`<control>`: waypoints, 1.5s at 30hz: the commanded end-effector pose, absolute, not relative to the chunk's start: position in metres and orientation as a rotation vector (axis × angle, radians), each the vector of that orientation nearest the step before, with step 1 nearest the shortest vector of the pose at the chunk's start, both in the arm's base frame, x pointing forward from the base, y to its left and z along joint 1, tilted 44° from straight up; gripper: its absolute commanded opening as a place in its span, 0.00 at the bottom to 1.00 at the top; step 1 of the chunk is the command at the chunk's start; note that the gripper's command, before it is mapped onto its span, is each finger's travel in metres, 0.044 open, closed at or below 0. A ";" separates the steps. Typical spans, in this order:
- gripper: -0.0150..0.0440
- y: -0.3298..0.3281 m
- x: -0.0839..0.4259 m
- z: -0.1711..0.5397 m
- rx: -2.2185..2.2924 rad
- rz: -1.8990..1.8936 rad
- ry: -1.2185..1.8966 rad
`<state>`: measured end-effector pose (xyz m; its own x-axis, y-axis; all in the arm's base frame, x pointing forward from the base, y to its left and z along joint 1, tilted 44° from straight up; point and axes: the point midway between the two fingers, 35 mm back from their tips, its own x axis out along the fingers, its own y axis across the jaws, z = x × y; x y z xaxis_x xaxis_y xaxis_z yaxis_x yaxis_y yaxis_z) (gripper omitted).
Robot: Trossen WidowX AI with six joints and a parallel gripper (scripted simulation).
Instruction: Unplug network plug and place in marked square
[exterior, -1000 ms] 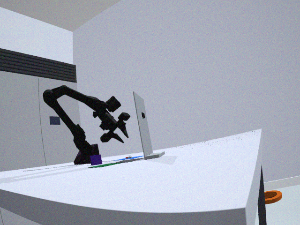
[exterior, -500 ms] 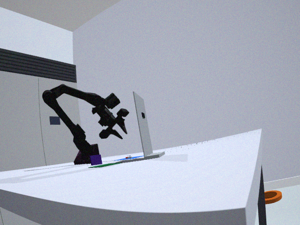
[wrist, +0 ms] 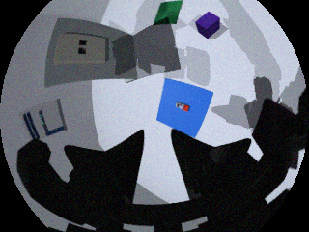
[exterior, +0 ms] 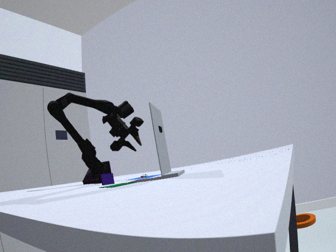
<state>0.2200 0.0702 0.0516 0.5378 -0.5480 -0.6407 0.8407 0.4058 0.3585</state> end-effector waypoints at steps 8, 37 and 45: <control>0.52 0.093 0.223 0.073 0.721 -0.914 0.472; 0.65 0.136 0.220 0.125 0.724 -0.917 0.458; 1.00 0.136 0.220 0.125 0.724 -0.917 0.458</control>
